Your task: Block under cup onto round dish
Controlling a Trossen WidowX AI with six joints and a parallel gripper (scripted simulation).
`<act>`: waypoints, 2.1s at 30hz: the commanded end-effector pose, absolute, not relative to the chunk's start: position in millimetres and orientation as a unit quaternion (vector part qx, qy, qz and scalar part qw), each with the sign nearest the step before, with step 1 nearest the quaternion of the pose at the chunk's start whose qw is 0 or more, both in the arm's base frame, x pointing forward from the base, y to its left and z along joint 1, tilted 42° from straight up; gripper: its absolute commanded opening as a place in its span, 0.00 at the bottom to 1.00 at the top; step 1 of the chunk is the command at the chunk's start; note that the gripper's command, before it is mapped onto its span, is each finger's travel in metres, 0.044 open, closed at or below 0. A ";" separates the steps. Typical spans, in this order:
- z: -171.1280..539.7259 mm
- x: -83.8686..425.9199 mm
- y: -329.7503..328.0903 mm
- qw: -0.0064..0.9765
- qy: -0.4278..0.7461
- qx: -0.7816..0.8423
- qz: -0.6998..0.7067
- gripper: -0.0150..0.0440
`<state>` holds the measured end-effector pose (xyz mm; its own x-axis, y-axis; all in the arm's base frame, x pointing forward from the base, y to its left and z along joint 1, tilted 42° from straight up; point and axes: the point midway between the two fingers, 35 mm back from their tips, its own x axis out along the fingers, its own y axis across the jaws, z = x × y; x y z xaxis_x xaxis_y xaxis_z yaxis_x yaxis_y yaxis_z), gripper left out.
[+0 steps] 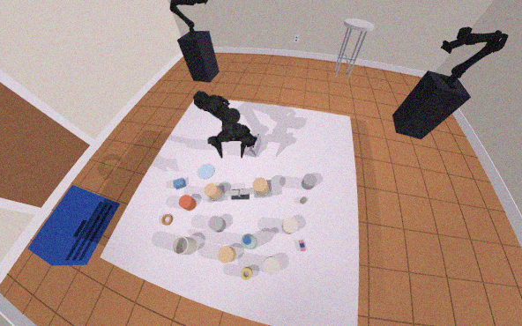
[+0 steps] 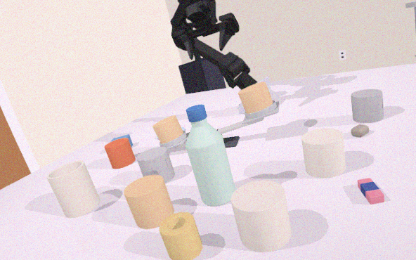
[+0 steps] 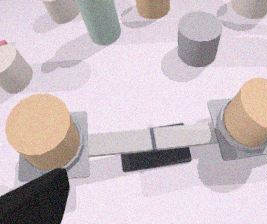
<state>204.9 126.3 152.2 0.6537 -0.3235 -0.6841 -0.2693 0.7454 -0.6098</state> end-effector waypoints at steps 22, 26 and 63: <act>160.0 283.6 85.0 0.831 0.466 -0.097 -0.288 1.00; 158.6 296.6 74.4 0.819 0.463 -0.052 -0.335 1.00; 126.2 357.4 -16.4 0.696 0.385 0.179 -0.579 1.00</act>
